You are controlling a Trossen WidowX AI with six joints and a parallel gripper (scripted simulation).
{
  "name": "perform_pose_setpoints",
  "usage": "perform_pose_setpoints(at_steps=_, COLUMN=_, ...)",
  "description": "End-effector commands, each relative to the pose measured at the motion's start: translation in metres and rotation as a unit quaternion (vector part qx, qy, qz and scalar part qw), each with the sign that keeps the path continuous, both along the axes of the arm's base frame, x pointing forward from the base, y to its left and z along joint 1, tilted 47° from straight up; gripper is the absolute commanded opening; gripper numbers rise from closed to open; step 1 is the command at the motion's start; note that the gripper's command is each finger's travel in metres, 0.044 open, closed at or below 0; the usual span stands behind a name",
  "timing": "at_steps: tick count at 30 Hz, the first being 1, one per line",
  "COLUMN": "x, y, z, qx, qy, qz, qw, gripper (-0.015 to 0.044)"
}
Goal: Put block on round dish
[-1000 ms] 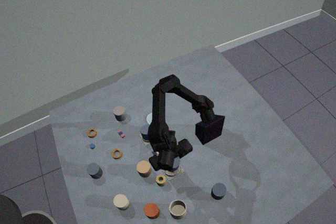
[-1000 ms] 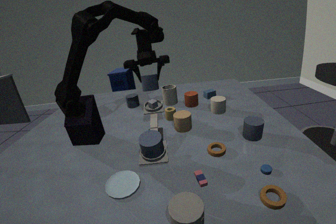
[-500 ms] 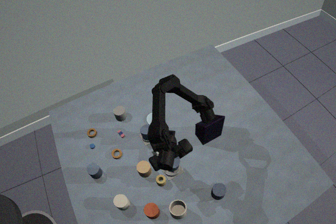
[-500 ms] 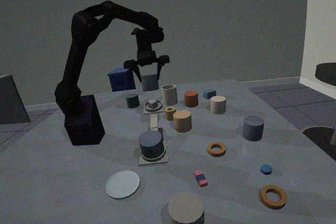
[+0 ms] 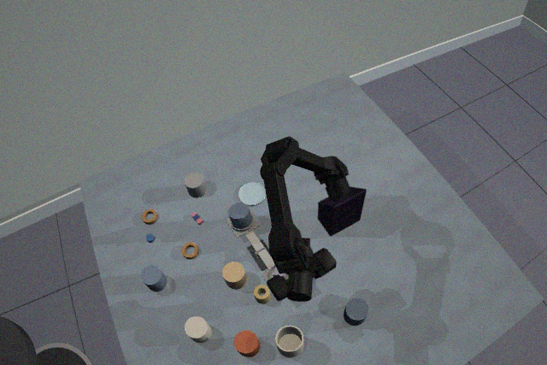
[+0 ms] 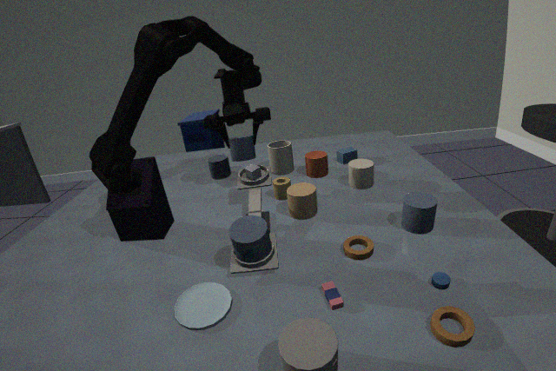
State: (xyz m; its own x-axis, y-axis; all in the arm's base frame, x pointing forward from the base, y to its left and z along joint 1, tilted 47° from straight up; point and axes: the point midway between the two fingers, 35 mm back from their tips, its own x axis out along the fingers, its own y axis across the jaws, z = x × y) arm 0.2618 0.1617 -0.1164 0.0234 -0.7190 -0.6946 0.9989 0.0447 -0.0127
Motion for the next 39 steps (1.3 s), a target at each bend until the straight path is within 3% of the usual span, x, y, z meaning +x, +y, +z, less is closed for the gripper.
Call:
perform_pose_setpoints(at_steps=1, x=-0.017, y=0.001, z=-0.032, qx=0.003, qy=-0.002, qz=-0.002, qw=1.0, gripper=0.0)
perform_pose_setpoints(at_steps=17, x=-0.03, y=-0.029, z=-0.085, qx=0.002, qy=-0.003, qz=-0.003, qw=1.0, gripper=0.0)
perform_pose_setpoints(at_steps=36, x=-0.029, y=-0.045, z=-0.1, qx=0.002, qy=-0.003, qz=-0.003, qw=1.0, gripper=0.0)
perform_pose_setpoints(at_steps=39, x=-0.029, y=-0.041, z=-0.096, qx=0.003, qy=-0.004, qz=-0.006, qw=1.0, gripper=0.0079)
